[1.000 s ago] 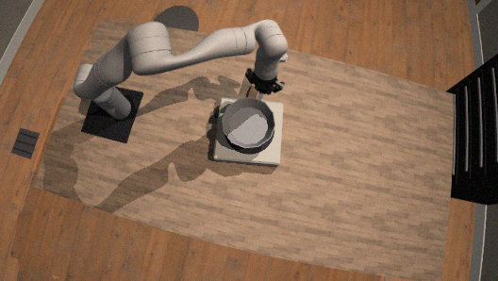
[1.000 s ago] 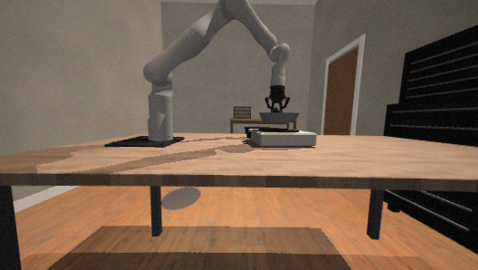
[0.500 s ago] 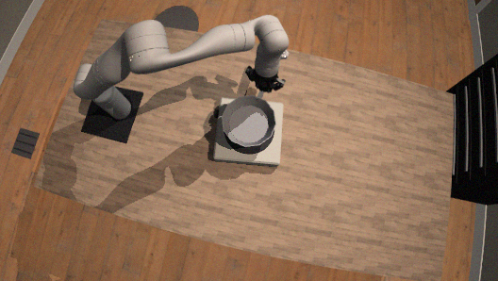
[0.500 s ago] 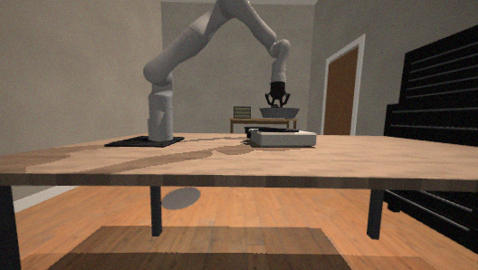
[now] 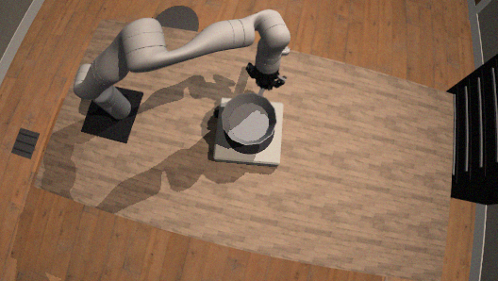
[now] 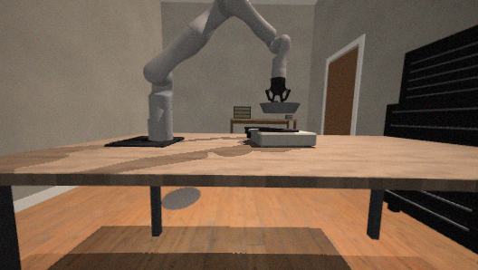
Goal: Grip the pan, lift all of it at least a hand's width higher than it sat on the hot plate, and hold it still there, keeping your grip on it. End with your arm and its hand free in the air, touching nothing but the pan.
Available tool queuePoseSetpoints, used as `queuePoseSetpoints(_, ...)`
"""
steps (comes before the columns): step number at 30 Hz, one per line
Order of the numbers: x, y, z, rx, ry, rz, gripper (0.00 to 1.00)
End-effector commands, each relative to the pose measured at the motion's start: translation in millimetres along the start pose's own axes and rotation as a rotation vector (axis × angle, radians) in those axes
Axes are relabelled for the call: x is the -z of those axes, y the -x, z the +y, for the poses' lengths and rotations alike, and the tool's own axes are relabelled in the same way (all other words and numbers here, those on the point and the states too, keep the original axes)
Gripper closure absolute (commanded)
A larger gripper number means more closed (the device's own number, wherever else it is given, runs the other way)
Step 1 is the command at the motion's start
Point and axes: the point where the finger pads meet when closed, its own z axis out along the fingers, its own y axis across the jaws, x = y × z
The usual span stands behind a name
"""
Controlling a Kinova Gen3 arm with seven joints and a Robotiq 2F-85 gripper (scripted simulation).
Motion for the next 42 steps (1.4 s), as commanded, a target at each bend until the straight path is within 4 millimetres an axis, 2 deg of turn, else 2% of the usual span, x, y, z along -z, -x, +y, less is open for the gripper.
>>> queuePoseSetpoints(1, 7.8, -0.9, 1.6, -0.001, 0.007, 0.003, 1.00)
queuePoseSetpoints(42, 81.5, -0.9, 1.6, -0.001, 0.007, 0.003, 1.00)
